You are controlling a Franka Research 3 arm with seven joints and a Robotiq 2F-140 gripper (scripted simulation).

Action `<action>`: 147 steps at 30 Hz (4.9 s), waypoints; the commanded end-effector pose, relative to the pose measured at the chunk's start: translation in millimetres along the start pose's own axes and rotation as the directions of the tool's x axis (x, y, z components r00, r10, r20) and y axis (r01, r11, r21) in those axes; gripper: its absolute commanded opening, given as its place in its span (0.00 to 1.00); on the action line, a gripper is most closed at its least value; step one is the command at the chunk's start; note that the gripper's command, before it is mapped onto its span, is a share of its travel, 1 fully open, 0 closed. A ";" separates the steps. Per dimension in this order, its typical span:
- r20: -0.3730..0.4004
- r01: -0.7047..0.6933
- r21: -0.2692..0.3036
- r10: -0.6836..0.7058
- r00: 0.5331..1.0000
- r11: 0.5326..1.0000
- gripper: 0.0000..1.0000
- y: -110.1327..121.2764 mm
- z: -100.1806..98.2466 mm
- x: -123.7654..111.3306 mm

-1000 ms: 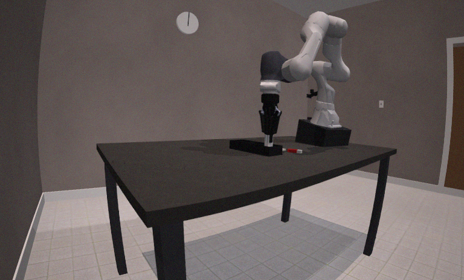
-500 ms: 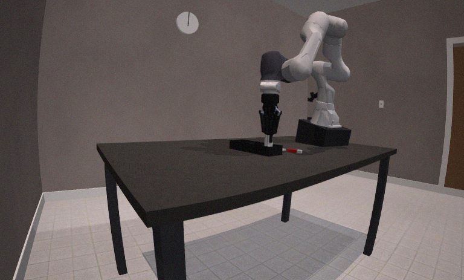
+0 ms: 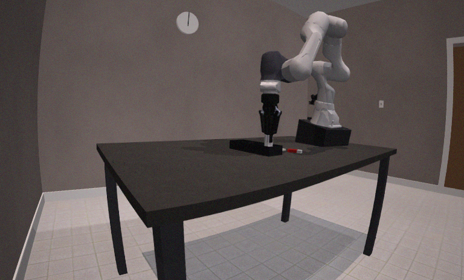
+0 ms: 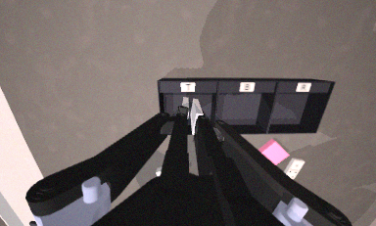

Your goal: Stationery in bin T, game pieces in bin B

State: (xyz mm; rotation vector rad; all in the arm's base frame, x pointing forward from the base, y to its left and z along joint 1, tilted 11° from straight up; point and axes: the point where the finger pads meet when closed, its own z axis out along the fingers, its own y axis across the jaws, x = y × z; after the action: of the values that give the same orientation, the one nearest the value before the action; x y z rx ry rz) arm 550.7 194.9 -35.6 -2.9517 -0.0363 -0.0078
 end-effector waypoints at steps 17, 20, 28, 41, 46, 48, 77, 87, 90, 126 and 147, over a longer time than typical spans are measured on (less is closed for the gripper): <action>-0.005 0.004 0.001 -0.004 1.000 1.000 0.05 -0.2 -0.7 2.1; -0.005 0.004 0.001 -0.004 1.000 1.000 0.05 -0.2 -0.7 2.1; -0.005 0.004 0.001 -0.004 1.000 1.000 0.05 -0.2 -0.7 2.1; -0.005 0.004 0.001 -0.004 1.000 1.000 0.05 -0.2 -0.7 2.1; -0.005 0.004 0.001 -0.004 1.000 1.000 0.05 -0.2 -0.7 2.1; -0.005 0.004 0.001 -0.004 1.000 1.000 0.05 -0.2 -0.7 2.1; -0.005 0.004 0.001 -0.004 1.000 1.000 0.05 -0.2 -0.7 2.1; -0.005 0.004 0.001 -0.004 1.000 1.000 0.05 -0.2 -12.7 2.1; -0.005 0.004 0.001 -0.004 1.000 1.000 0.05 -0.2 -16.7 2.0; -0.005 0.004 0.001 -0.004 1.000 1.000 0.05 -0.2 -53.1 1.8; -0.005 0.004 0.001 -0.004 1.000 1.000 0.05 -0.2 -53.1 1.8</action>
State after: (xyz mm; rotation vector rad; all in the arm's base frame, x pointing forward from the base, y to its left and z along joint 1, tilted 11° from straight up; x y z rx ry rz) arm 554.5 185.4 17.5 -2.9487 -0.0476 -0.0250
